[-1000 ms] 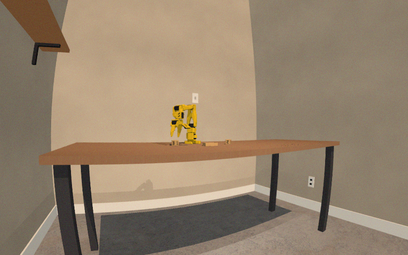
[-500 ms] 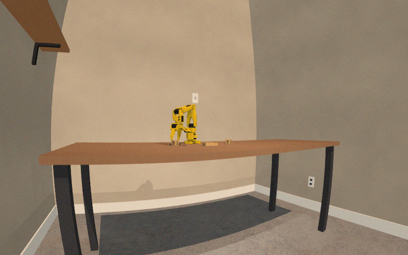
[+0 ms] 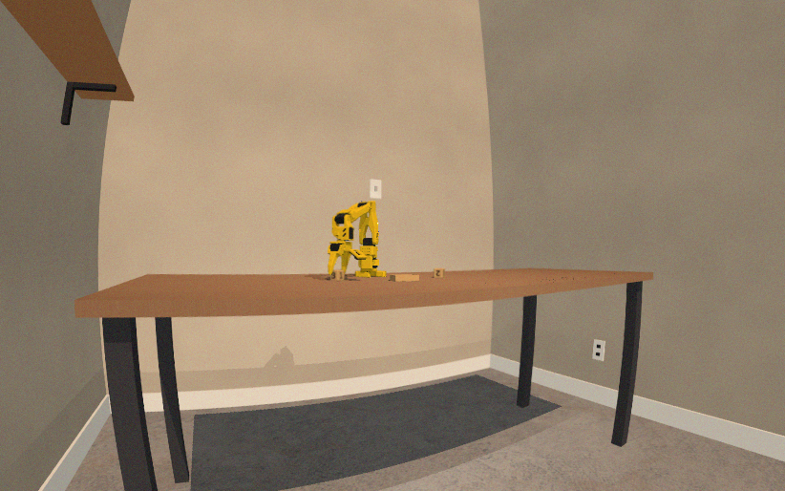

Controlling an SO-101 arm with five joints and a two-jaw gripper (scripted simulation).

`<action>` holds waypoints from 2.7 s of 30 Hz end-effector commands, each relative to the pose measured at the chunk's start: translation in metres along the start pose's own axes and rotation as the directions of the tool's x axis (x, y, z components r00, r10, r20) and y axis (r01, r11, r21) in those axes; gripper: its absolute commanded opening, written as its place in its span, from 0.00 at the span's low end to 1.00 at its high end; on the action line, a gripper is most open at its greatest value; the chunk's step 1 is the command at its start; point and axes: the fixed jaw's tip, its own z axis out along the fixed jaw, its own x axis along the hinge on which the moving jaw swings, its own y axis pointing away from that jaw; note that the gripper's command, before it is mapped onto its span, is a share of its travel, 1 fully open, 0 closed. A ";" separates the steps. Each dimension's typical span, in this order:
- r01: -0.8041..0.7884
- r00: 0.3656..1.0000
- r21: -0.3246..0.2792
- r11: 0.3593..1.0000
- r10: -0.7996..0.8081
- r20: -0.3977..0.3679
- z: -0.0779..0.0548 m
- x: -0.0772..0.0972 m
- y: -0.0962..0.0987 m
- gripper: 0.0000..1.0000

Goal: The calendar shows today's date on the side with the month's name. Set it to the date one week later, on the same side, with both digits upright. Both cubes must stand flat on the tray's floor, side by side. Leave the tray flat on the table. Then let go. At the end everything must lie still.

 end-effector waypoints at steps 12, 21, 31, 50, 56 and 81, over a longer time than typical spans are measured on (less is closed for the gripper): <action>0.001 1.000 0.024 1.000 -0.001 0.003 -0.001 0.001 -0.004 0.35; 0.001 1.000 0.024 1.000 -0.001 0.003 -0.001 0.001 -0.006 0.31; 0.001 1.000 0.024 1.000 -0.001 0.003 -0.001 0.001 -0.009 0.25; 0.001 1.000 0.024 1.000 -0.001 0.003 -0.001 0.001 -0.014 0.16; 0.001 1.000 0.024 1.000 -0.001 0.003 -0.001 0.001 -0.014 0.16; 0.001 1.000 0.024 1.000 -0.001 0.003 -0.005 0.001 -0.015 0.00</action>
